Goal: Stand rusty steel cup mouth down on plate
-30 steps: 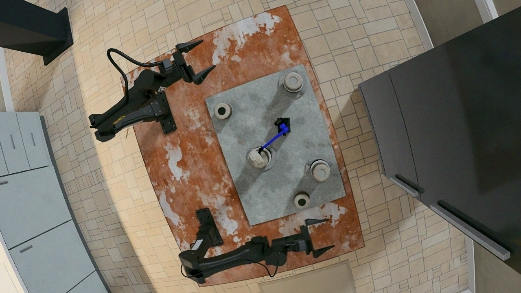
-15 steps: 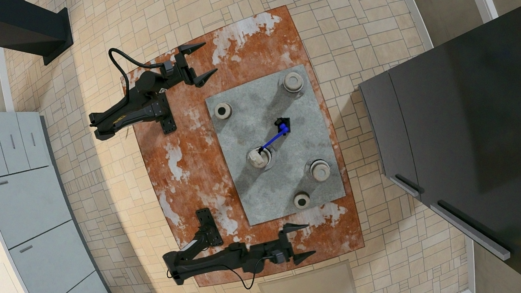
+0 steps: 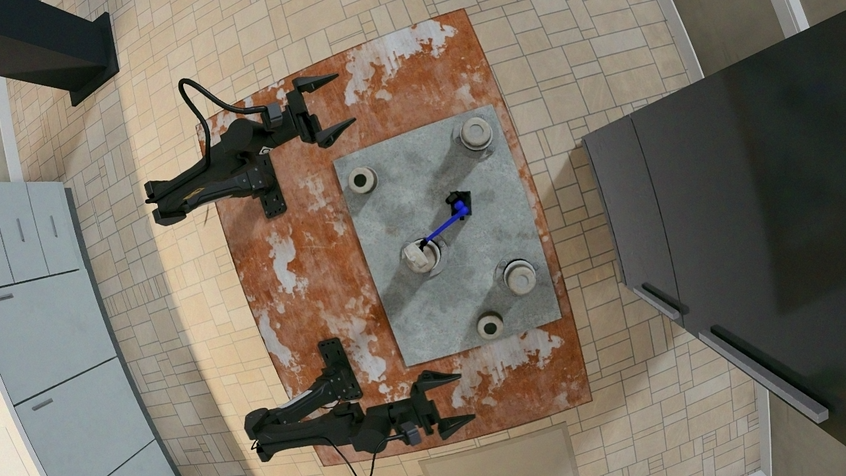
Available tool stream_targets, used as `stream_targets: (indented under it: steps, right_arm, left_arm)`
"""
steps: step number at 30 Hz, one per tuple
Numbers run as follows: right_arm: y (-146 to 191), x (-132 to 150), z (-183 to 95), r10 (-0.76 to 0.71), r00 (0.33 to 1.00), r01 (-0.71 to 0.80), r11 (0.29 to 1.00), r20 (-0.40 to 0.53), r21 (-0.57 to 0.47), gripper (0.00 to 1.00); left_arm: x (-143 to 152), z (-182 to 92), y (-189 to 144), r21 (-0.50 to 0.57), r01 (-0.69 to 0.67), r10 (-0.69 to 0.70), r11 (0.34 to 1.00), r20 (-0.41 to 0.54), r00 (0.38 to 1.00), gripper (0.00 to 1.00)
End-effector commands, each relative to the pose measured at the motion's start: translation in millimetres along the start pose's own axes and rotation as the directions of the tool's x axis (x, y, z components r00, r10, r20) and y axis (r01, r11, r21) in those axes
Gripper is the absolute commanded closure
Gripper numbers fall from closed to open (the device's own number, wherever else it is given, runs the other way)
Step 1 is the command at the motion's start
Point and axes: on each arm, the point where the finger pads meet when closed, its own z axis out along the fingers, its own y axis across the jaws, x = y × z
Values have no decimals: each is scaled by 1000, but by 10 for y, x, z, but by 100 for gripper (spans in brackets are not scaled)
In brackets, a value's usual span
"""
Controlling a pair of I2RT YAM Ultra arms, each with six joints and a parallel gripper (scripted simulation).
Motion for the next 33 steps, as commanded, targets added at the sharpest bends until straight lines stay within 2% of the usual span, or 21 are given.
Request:
stream_targets:
  steps: [1, 4, 7, 9, 13, 17, 18, 20, 28, 33]
  right_arm:
    - [44, 125, -137, 35, 998, -35, 999, -49, -3, 0]
    - [26, -70, -168, 23, 1000, -23, 1000, 6, -1, 0]
    - [13, -134, -182, 14, 1000, -14, 1000, 24, 2, 0]
    - [-17, -300, -233, 1, 997, -2, 1000, 72, 10, 0]
    - [4, -414, -225, -3, 995, 3, 1000, 102, 4, 0]
    - [-2, -295, -132, -7, 998, 7, 1000, 68, 0, 0]
    - [44, -189, -52, -7, 999, 8, 1000, 44, -15, 0]
    - [116, -52, 36, -8, 1000, 9, 999, 8, -34, 0]
    - [239, 35, 288, 0, 1000, 0, 998, -4, -62, 0]
    - [376, 343, 521, -7, 998, 1, 996, -70, -92, 0]
  left_arm:
    - [-237, -13, -78, 23, 12, -14, 1000, 58, 998, 0]
    - [-184, -2, -96, 32, 11, -12, 999, 42, 999, 0]
    - [-169, -14, -64, 20, 6, -7, 1000, 40, 999, 0]
    - [-64, 31, -17, 7, 6, -6, 1000, 15, 1000, 0]
    - [55, 45, 7, 3, 3, -3, 1000, -11, 1000, 0]
    - [-131, -37, 2, 5, 1, -1, 1000, 31, 1000, 0]
    - [-156, -40, 2, 5, 1, -1, 1000, 37, 999, 0]
    - [-156, -40, 2, 5, 1, -1, 1000, 37, 999, 0]
    - [-156, -40, 2, 5, 1, -1, 1000, 37, 999, 0]
    - [-156, -40, 2, 5, 1, -1, 1000, 37, 999, 0]
